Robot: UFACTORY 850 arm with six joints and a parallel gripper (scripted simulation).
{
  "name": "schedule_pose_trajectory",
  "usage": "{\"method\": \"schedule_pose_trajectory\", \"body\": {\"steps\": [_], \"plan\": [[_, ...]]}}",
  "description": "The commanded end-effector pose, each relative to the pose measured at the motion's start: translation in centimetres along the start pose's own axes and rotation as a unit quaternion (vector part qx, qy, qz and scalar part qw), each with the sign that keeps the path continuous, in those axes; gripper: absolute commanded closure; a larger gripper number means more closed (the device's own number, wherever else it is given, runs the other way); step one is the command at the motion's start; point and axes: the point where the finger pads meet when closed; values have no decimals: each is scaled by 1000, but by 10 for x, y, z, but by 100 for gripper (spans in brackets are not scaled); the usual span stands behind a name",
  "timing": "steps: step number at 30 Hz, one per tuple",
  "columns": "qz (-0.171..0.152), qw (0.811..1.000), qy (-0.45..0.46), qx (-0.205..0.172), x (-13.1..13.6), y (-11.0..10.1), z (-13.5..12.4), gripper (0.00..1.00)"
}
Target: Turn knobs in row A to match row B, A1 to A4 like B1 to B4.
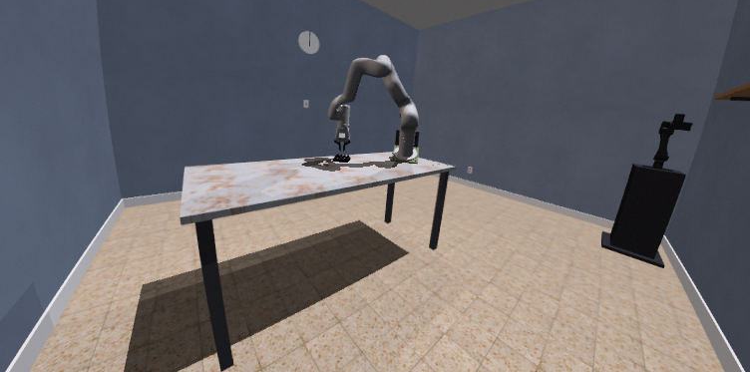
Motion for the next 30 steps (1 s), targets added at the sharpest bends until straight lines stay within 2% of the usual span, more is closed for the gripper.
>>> {"method": "schedule_pose_trajectory", "body": {"steps": [1, 8, 30], "plan": [[-1, 1000, 1, 0, 0, -1, 0, 81], [-1, 994, 107, 0, -48, -20, 21, 81], [-1, 994, 109, 0, -48, -20, 22, 81]]}}
Point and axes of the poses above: the point where the finger pads meet when closed, its own y axis out along the fingers, its own x axis across the jaws, z = x × y, and after that the axes turned 9 degrees about -y, right-handed
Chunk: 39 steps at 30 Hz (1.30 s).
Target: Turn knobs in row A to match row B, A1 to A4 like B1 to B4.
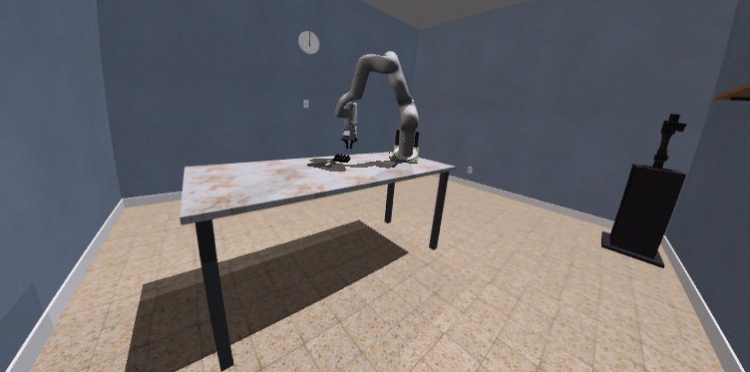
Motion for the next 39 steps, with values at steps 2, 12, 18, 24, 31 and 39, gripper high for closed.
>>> {"method": "schedule_pose_trajectory", "body": {"steps": [2, 12, 18, 24, 31, 39], "plan": [[-1, 1000, 0, 0, 1, -1, 0, 81], [-1, 1000, 0, 0, 1, -1, 0, 81], [-1, 1000, 0, 0, 1, 0, 0, 81], [-1, 1000, 0, 0, 1, 1, 0, 81], [-1, 1000, 0, 0, 1, 5, 0, 81], [-1, 1000, 0, 0, 1, 11, 0, 81]]}}
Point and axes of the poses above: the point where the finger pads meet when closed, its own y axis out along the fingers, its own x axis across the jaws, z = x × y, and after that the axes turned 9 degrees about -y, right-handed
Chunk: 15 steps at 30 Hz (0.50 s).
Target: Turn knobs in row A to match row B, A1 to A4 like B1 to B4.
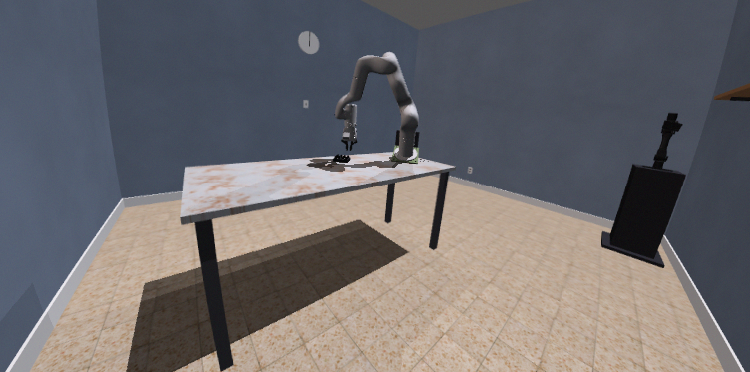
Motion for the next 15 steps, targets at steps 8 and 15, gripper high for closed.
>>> {"method": "schedule_pose_trajectory", "body": {"steps": [8, 15], "plan": [[-1, 1000, 0, 0, 1, 13, 0, 81], [-1, 1000, 0, 0, 1, 19, 0, 81]]}}
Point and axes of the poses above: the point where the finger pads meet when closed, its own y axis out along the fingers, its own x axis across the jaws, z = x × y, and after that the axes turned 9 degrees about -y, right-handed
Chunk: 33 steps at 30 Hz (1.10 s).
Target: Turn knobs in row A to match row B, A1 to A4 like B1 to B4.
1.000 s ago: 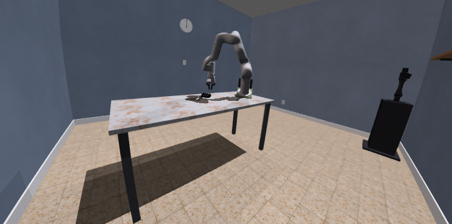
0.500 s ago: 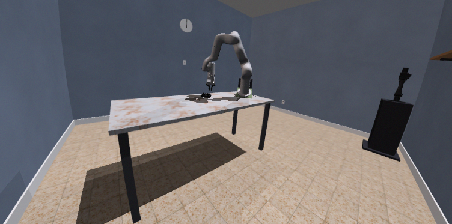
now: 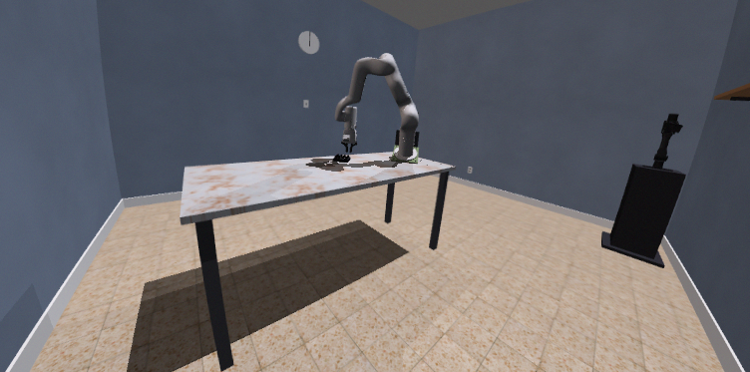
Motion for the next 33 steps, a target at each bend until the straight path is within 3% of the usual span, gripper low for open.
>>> {"method": "schedule_pose_trajectory", "body": {"steps": [1, 33], "plan": [[-1, 1000, 0, 0, 1, 3, 0, 81], [-1, 1000, 0, 0, 1, 16, 0, 81]]}}
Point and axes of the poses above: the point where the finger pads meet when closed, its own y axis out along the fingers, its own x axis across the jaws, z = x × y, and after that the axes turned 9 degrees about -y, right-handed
